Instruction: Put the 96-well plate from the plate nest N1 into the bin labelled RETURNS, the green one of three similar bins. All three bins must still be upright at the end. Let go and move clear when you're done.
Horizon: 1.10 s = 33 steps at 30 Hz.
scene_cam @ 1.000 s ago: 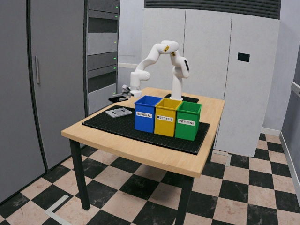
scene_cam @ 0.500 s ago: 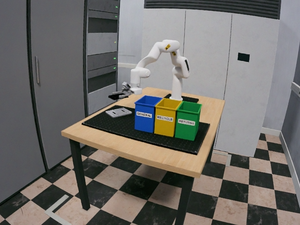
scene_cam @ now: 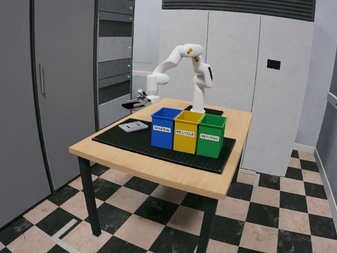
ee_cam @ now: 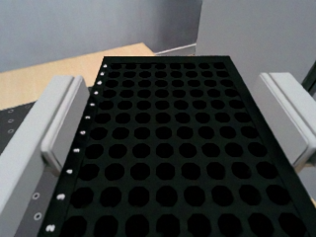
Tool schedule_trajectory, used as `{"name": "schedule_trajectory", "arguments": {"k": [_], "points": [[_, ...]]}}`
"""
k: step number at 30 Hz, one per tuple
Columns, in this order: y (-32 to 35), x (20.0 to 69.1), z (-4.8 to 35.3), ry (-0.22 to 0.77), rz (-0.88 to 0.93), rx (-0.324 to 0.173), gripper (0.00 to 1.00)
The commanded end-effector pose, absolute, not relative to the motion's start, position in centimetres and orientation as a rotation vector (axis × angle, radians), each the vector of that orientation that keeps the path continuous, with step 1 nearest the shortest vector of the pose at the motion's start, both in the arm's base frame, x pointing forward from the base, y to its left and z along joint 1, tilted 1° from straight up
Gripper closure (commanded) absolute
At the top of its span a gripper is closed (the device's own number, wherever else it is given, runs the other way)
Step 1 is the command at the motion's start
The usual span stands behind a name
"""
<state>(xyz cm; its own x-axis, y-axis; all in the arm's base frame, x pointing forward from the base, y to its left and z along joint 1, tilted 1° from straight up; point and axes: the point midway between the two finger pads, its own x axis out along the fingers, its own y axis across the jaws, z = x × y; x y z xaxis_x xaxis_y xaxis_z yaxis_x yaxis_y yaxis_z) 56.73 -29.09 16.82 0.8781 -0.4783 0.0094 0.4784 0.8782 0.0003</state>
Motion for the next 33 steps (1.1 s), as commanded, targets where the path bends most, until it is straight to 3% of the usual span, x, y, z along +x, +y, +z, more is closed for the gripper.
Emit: {"name": "schedule_trajectory", "arguments": {"k": [1,33], "points": [[-29.1,56.8,17.8,-0.015,-0.499,0.004,1.00],[-29.1,56.8,22.5,-0.015,-0.499,0.004,1.00]]}}
